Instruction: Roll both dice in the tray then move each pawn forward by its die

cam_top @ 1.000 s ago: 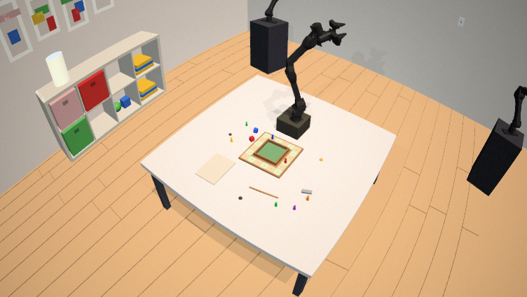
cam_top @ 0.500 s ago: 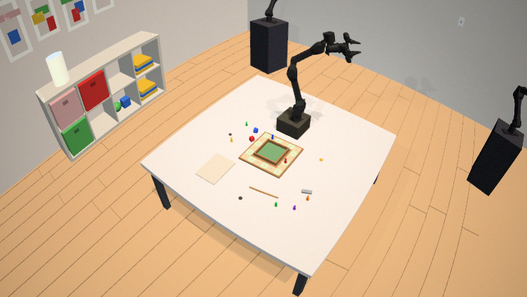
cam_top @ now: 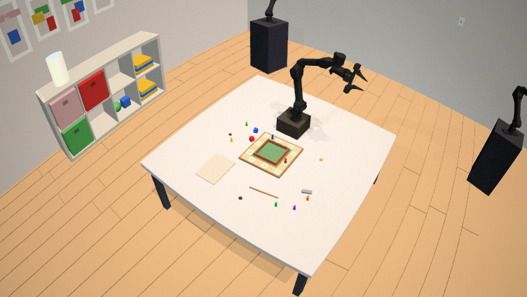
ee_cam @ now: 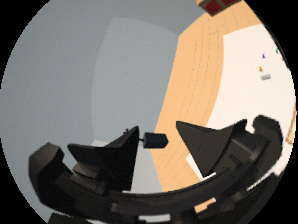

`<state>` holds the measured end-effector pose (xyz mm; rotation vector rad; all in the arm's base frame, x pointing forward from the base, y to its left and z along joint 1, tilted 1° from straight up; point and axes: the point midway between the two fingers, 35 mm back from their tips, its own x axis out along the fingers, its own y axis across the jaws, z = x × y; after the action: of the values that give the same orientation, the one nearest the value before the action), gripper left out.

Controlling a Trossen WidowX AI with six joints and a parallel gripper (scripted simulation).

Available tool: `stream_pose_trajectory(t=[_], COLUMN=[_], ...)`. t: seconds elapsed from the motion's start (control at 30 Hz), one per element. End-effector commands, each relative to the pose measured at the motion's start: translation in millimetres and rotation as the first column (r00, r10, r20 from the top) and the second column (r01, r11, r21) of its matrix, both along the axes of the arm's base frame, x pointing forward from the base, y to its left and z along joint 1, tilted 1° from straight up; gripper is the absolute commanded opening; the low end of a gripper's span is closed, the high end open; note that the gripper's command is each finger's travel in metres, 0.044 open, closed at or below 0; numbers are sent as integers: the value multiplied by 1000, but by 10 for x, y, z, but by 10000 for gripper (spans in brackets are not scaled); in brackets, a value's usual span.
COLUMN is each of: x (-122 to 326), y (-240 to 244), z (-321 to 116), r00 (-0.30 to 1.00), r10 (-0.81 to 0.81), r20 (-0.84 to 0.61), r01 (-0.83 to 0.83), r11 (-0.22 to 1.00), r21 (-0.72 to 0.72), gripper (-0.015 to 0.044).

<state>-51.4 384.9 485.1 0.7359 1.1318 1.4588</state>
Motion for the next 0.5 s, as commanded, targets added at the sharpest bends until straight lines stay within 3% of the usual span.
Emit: stream_pose_trajectory(t=[0.0, 0.23, 0.47], x=[524, 1607, 2642], y=[169, 215, -136], z=[-331, -973, -1635], r00=[988, 918, 830], r10=[-116, -287, -425], r20=[99, 273, 361], r01=[123, 346, 543], r11=[990, 917, 763], r21=[-67, -200, -350], gripper=[275, 275, 275])
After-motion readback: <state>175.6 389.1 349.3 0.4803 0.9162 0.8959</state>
